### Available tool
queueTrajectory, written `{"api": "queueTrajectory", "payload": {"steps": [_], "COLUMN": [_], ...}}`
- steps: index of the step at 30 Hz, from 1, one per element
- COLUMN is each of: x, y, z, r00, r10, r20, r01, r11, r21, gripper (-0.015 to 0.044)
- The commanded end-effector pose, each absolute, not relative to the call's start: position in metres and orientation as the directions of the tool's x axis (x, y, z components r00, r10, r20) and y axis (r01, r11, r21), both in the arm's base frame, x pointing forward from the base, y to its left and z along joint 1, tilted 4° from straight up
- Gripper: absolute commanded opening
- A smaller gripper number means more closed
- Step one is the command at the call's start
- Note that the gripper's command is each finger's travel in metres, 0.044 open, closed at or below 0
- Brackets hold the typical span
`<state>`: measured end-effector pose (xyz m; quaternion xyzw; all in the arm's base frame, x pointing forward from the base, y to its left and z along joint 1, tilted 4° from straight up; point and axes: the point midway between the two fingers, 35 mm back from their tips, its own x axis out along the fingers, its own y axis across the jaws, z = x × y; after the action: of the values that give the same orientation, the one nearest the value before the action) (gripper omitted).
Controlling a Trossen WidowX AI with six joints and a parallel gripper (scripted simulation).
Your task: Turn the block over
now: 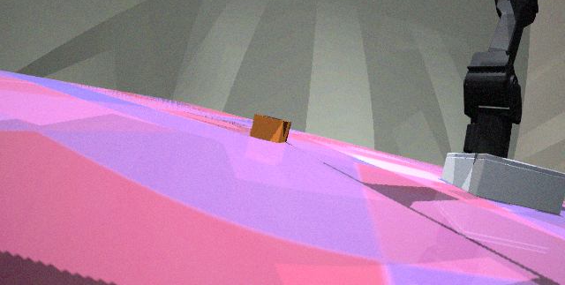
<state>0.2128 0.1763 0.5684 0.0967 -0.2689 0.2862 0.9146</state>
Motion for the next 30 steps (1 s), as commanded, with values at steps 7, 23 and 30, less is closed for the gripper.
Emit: {"api": "queueTrajectory", "payload": {"steps": [7,23,30], "x": [0.308,0.39,0.364], "y": [0.193,0.103,0.039], "z": [0.467,0.234,0.146], "r00": [0.868,0.731,0.392], "r10": [0.467,0.131,-0.017], "r20": [0.169,-0.67,-0.92], "r01": [-0.473,-0.245,-0.14], "r11": [0.881,0.966,0.987], "r21": [-0.01,-0.079,-0.078], "gripper": [0.044,0.044,0.044]}}
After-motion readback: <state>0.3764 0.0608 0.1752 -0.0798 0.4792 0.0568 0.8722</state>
